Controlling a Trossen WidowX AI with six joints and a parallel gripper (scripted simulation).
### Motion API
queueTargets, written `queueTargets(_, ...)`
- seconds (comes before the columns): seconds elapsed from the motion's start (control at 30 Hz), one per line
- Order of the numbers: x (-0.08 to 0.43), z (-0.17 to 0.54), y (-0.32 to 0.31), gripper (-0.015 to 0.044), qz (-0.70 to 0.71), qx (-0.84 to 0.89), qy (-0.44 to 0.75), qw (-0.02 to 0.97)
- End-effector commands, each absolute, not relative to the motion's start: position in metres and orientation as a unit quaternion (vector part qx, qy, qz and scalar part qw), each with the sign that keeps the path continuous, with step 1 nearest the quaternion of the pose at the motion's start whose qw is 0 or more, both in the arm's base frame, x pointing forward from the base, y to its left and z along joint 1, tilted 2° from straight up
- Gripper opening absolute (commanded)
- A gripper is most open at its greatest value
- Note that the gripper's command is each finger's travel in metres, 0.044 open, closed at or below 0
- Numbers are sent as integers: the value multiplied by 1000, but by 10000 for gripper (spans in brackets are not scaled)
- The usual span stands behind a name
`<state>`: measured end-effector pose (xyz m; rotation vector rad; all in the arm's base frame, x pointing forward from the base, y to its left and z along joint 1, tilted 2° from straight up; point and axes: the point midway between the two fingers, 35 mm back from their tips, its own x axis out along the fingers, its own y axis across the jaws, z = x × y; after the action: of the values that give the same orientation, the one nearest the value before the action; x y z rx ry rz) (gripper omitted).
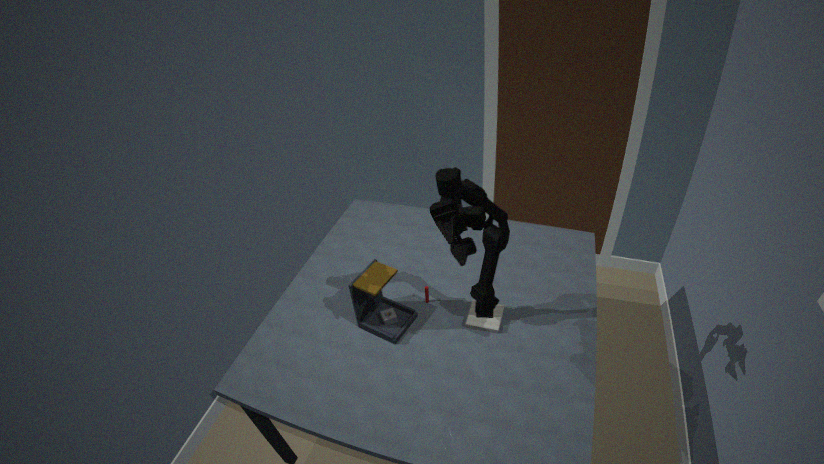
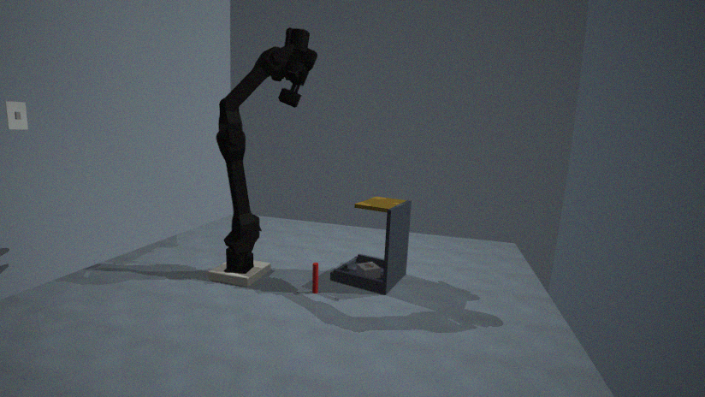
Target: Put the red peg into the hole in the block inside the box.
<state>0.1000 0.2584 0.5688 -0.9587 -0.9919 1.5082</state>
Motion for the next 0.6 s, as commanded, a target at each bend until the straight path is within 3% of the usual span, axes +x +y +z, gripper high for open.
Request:
queueTargets(0.0,101,568,258,426,629,-401,-414,522)
queueTargets(0.57,159,525,251,440,545,-512,-368,553)
